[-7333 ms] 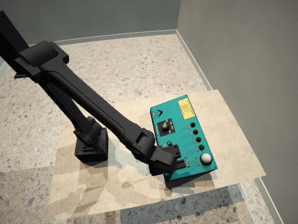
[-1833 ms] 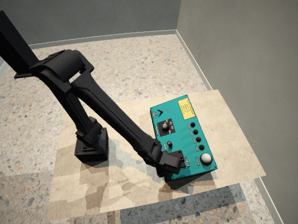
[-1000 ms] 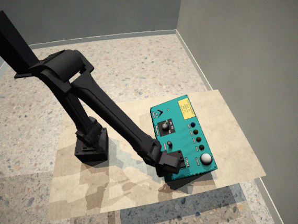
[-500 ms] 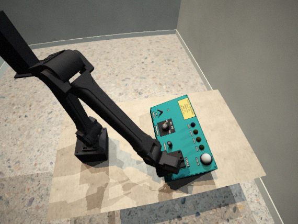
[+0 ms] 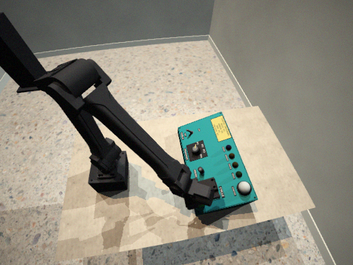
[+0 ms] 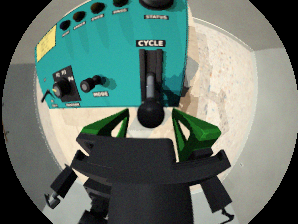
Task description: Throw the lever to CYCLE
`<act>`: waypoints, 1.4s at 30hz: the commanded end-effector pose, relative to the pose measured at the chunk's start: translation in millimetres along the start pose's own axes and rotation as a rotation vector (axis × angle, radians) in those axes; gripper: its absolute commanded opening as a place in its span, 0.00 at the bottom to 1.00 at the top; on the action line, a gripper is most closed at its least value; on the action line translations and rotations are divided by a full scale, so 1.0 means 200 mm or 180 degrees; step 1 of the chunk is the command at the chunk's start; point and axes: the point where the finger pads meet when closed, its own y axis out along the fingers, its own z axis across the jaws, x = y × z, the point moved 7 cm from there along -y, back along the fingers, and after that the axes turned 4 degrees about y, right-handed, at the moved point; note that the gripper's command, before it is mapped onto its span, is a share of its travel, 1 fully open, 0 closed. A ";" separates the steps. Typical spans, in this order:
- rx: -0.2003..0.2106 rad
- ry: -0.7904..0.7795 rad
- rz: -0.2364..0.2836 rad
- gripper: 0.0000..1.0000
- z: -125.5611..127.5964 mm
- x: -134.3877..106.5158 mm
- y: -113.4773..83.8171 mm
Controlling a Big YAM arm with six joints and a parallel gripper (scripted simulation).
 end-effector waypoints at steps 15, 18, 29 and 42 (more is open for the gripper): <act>-0.0009 -0.0003 -0.0048 0.70 0.00 0.06 0.00; -0.0010 -0.0003 -0.0049 0.70 0.00 0.06 0.00; -0.0010 -0.0003 -0.0049 0.70 0.00 0.06 0.00; -0.0010 -0.0003 -0.0049 0.70 0.00 0.06 0.00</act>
